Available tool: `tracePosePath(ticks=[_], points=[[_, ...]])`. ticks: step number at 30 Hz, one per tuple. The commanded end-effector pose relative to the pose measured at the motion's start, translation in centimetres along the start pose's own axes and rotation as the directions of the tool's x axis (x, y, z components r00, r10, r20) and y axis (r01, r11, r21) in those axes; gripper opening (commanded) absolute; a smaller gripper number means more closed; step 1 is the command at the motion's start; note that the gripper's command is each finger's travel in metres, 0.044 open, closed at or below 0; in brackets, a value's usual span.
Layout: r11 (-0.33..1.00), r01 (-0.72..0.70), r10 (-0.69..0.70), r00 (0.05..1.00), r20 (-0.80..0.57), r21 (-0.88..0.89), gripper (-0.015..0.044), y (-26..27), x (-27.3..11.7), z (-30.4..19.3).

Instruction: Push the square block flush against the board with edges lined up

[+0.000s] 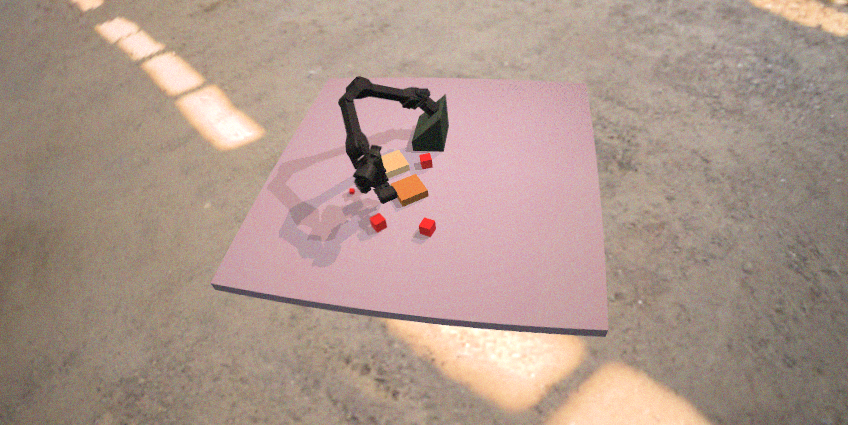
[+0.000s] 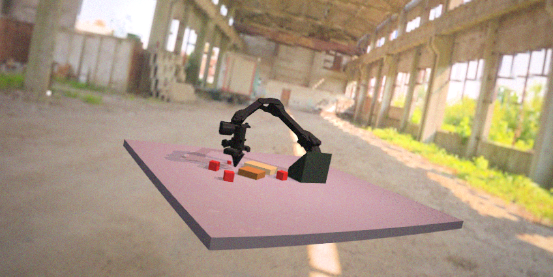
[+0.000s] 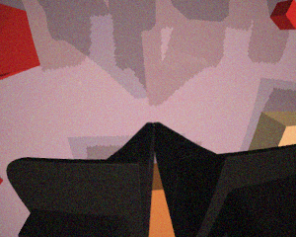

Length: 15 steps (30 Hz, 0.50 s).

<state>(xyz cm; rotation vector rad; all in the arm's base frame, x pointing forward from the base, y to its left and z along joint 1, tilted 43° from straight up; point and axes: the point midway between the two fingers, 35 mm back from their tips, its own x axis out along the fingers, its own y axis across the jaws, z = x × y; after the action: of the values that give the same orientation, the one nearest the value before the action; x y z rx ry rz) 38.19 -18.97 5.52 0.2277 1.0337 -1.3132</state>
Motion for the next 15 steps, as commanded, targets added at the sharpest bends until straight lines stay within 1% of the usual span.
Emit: tracePosePath(ticks=[1,8,15], points=[[0.999,-0.034,0.034,0.999,0.025,0.009,0.0,0.4,-4.1,0.4],[0.999,-0.034,0.034,0.999,0.024,-0.013,0.0,0.5,-4.1,0.2],[0.969,-0.031,0.037,0.999,0.021,-0.246,0.0,2.0,-4.1,-1.3]])
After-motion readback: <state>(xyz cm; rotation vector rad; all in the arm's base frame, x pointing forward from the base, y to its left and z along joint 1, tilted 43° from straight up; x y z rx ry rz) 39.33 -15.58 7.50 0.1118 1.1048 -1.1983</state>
